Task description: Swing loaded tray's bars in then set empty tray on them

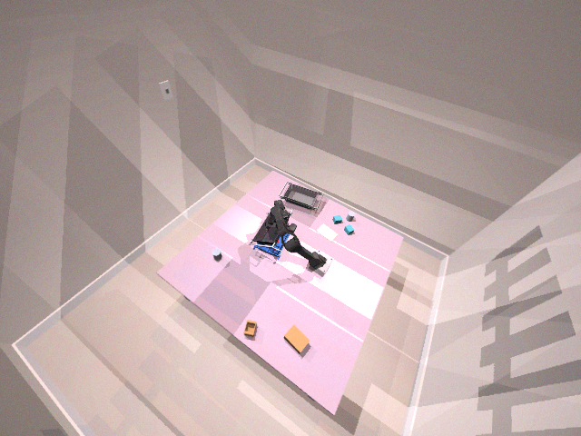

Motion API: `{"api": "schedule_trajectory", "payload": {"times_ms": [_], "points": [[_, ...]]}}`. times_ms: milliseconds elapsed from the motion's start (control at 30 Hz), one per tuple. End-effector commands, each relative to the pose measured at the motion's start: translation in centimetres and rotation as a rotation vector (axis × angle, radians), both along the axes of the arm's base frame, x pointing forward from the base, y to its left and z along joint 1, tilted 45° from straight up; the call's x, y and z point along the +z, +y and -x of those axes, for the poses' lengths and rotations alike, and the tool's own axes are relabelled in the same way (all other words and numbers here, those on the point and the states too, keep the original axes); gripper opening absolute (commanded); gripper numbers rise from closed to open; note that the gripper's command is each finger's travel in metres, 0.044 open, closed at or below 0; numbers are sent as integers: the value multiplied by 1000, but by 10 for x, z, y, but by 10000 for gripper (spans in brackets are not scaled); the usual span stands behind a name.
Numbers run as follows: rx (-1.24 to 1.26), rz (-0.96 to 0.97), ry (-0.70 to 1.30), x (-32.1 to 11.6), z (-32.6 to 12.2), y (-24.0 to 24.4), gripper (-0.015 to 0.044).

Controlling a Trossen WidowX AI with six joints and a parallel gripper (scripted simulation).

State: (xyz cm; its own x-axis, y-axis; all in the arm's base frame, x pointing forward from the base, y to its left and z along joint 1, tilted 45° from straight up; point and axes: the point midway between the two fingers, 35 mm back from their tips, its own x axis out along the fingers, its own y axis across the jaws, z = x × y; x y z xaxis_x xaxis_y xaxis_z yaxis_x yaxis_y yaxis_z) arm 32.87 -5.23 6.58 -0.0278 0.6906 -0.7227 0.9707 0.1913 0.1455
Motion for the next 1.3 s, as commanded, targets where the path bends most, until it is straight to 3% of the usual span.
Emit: {"api": "schedule_trajectory", "payload": {"times_ms": [0,1267], "points": [[-19,-4,-14,0,-2,0,0],[-19,-6,-14,-31,15,23,0]]}}
